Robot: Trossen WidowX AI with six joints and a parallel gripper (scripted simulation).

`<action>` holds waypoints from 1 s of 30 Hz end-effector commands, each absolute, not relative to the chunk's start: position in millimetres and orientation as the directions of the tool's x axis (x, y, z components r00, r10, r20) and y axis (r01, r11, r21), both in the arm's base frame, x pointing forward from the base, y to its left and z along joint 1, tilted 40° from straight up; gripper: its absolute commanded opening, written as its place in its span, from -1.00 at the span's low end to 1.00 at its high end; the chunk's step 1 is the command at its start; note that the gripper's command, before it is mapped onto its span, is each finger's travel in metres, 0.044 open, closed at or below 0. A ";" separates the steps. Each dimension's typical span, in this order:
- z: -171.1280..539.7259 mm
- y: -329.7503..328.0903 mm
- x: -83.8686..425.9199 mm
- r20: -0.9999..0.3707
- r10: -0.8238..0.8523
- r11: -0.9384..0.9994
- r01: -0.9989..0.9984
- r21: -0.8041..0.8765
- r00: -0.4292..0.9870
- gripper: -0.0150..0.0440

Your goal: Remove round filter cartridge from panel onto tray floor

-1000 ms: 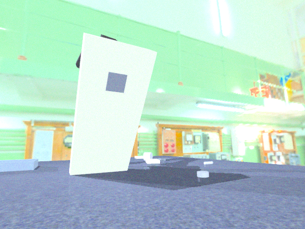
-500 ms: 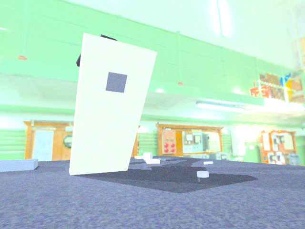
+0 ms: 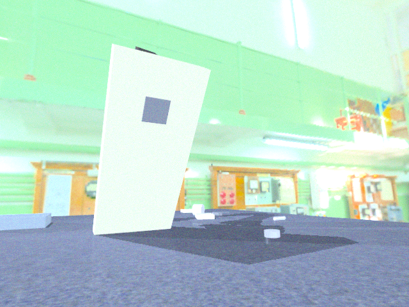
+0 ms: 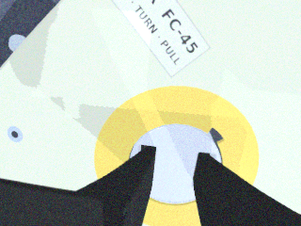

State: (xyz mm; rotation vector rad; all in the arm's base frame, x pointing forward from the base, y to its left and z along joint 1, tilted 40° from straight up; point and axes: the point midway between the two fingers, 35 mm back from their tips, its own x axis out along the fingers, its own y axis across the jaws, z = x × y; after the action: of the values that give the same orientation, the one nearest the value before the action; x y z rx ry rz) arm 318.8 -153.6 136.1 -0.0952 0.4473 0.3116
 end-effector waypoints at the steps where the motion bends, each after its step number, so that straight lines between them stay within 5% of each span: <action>1: 132.4 -152.1 322.8 -0.449 0.274 0.916 -0.373 -0.149 0.851 -0.49; 20: 132.3 -152.0 322.9 -0.449 0.274 0.541 -0.522 -0.659 0.851 -0.49; 30: 132.3 -152.1 322.9 -0.449 0.274 0.384 -0.524 -0.760 0.851 -0.49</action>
State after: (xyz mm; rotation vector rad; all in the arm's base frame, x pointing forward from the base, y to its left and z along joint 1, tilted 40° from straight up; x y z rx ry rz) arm 318.5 -153.1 135.3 -1.0217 0.2672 0.5071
